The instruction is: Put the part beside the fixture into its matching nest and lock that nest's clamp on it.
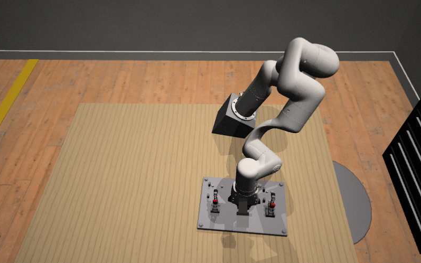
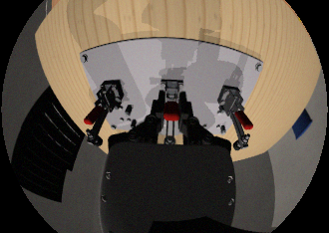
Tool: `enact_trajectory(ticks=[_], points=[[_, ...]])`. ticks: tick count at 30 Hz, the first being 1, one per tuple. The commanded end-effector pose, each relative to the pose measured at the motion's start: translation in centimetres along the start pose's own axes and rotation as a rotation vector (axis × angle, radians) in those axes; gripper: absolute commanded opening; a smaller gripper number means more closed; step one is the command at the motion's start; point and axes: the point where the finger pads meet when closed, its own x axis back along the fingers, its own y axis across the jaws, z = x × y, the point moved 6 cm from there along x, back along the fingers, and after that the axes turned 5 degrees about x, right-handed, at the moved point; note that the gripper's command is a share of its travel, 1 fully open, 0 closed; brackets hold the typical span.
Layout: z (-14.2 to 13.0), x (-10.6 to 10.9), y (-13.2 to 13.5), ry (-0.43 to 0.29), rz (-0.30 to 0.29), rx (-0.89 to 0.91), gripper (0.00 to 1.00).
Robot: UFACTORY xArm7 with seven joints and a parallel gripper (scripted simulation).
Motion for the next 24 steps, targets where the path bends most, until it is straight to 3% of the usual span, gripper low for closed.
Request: enact_trajectory(ticks=[1,24], points=[[0.5,0.2,0.1,0.005,-0.002,0.000,0.00],[2.5,-0.6,0.3,0.005,-0.002,0.000,0.00]])
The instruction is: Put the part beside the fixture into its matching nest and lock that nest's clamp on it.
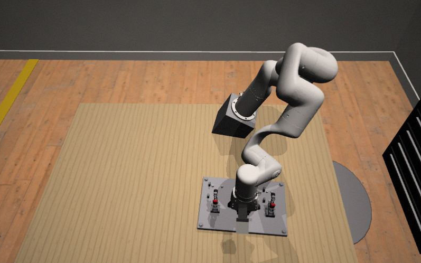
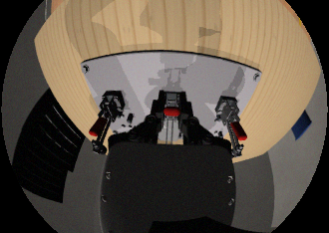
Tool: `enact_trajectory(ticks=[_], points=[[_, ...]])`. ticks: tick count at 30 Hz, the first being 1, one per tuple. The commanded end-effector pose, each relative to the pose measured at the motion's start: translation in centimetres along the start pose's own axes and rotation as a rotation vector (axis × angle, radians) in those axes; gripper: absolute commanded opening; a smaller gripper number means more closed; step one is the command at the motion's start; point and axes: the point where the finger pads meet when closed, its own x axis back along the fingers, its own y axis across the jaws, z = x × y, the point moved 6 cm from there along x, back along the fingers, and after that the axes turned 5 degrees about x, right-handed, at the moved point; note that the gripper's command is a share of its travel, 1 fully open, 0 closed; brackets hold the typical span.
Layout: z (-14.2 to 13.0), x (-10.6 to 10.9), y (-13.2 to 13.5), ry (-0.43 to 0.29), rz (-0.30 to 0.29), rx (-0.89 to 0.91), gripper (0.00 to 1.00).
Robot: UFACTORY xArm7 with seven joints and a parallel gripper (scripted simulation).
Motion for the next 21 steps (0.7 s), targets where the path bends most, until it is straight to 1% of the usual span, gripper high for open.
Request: enact_trajectory(ticks=[1,21], points=[[0.6,-0.1,0.1,0.004,-0.001,0.000,0.00],[1.8,-1.4,0.2,0.004,-0.001,0.000,0.00]])
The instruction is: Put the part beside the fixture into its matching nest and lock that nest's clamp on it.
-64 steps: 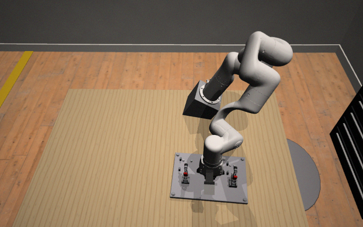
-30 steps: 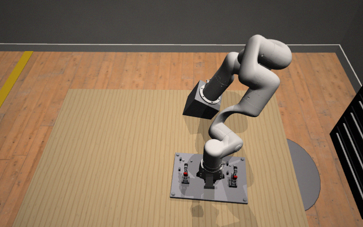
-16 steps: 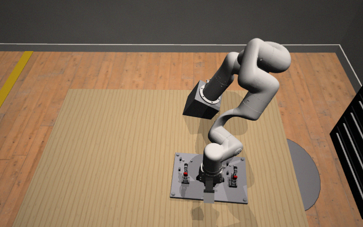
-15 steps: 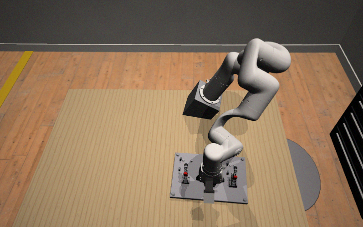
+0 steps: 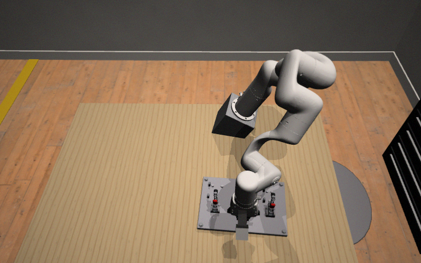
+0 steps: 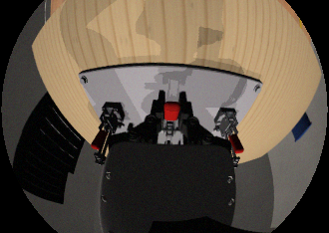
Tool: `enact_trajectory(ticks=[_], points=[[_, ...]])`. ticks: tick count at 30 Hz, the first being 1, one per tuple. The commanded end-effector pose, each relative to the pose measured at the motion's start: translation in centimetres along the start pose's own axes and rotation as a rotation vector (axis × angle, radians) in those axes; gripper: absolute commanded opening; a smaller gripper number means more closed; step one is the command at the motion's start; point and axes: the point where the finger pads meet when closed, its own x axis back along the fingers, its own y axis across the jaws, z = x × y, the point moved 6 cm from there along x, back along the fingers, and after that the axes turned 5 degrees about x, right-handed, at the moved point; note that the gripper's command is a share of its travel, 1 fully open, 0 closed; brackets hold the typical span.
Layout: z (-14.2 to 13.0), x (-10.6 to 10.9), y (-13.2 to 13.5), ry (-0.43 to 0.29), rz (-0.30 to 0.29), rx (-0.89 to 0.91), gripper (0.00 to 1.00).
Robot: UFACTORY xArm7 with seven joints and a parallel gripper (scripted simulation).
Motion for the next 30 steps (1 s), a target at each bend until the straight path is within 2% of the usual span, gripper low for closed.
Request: enact_trajectory(ticks=[1,30], points=[[0.22,-0.07,0.08,0.003,-0.001,0.000,0.00],[0.65,-0.99,0.12,0.003,-0.001,-0.001,0.00]])
